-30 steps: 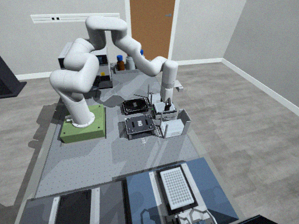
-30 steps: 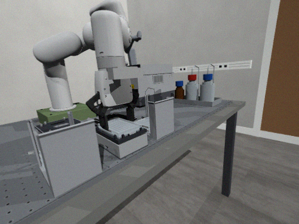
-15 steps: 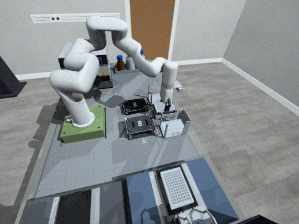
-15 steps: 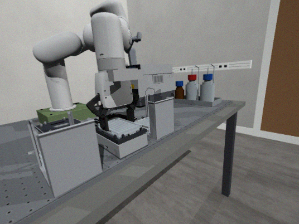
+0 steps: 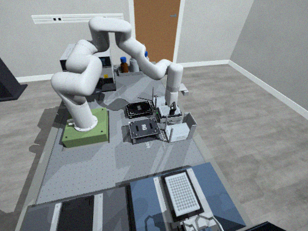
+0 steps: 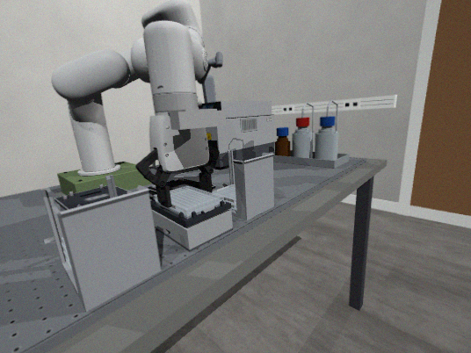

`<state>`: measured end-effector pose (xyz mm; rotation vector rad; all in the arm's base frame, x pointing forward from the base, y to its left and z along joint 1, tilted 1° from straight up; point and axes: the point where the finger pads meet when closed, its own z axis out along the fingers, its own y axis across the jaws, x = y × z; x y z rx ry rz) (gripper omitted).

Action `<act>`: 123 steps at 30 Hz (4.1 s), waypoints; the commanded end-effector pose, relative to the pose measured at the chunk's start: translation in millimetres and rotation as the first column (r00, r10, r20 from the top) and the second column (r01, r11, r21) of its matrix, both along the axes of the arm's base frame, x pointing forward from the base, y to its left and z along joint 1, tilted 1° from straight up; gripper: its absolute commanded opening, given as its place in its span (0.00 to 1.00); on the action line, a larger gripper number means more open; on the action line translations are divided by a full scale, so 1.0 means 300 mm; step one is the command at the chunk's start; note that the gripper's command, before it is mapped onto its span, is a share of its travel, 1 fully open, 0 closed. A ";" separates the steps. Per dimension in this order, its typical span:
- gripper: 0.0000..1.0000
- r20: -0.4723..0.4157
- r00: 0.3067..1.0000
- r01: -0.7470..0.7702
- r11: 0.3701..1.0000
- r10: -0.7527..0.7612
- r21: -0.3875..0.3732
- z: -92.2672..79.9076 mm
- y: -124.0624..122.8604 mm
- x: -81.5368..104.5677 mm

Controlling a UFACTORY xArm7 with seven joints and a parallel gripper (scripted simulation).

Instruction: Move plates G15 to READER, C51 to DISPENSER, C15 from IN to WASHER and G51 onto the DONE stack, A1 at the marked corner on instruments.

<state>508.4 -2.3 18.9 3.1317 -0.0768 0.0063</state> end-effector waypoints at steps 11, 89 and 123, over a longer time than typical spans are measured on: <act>0.00 0.004 1.000 0.000 1.000 0.000 -0.001 0.006 -0.001 0.004; 0.00 0.004 1.000 0.000 1.000 0.000 -0.001 0.039 -0.001 0.004; 0.00 0.004 1.000 0.000 1.000 0.000 -0.001 0.131 0.000 0.003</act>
